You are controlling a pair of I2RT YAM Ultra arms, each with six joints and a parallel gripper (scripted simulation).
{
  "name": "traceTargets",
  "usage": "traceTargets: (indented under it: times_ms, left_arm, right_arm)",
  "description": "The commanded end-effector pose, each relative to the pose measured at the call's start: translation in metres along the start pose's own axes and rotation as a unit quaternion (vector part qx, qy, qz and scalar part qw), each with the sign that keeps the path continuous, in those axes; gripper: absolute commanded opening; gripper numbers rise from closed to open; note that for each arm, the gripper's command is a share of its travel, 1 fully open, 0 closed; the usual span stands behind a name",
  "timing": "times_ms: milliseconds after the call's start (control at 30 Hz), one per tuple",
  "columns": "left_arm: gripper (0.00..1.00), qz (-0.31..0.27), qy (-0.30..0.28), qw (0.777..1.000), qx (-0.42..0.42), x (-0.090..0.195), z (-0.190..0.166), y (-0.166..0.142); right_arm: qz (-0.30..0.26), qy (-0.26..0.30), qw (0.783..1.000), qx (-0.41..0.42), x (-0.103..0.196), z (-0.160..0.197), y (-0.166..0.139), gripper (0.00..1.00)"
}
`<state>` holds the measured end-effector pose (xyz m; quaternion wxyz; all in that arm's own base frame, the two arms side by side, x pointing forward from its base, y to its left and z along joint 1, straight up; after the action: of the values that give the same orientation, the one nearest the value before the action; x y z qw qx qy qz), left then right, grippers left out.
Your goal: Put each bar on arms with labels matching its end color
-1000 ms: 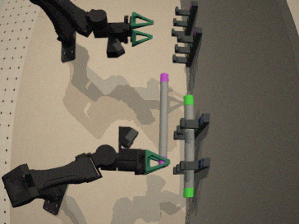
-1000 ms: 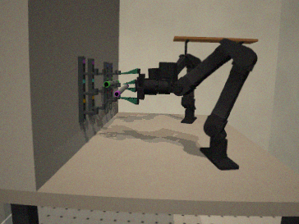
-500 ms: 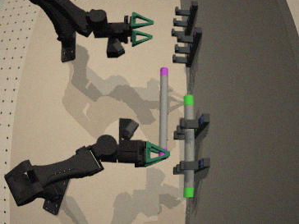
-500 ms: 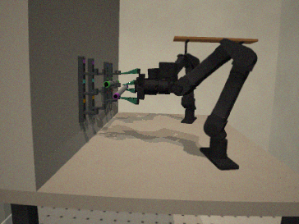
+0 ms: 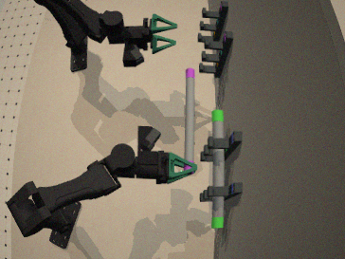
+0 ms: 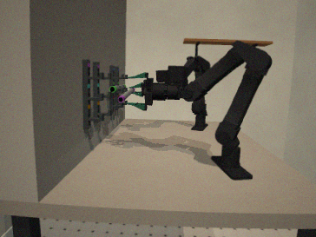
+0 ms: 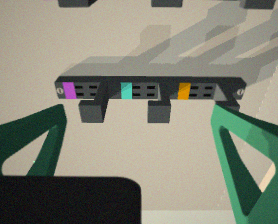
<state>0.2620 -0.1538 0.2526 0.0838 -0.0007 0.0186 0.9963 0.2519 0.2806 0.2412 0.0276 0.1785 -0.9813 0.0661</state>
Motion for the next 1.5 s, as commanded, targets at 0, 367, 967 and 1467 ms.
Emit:
traceTargets:
  times_ms: [0, 367, 967, 1467]
  left_arm:
    - [1.00, -0.001, -0.002, 1.000, -0.001, 0.001, -0.004, 0.002]
    - [1.00, -0.001, -0.002, 1.000, -0.001, 0.001, -0.004, 0.002]
    - [1.00, -0.001, -0.002, 1.000, -0.001, 0.001, -0.004, 0.002]
    - [1.00, -0.001, -0.002, 1.000, -0.001, 0.001, -0.004, 0.002]
  right_arm:
    - [0.009, -0.040, 0.998, -0.042, -0.001, -0.030, 0.007, 0.00]
    - [0.009, -0.040, 0.998, -0.042, -0.001, -0.035, 0.023, 0.00]
    - [0.009, -0.040, 0.998, -0.042, -0.001, -0.048, 0.053, 0.00]
    - [0.008, -0.040, 0.998, -0.042, -0.002, -0.052, 0.062, 0.00]
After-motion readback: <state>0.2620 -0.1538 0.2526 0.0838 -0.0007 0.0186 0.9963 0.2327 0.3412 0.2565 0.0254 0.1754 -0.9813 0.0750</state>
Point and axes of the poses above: on each arm, the point where the finger pads meet when closed, its own x axis back along the fingers, its own z axis across the jaws, y = z × x, the point moved 9 cm from there along x, back along the fingers, and after that the axes turned 2 degrees about x, right-handed, at the moved point
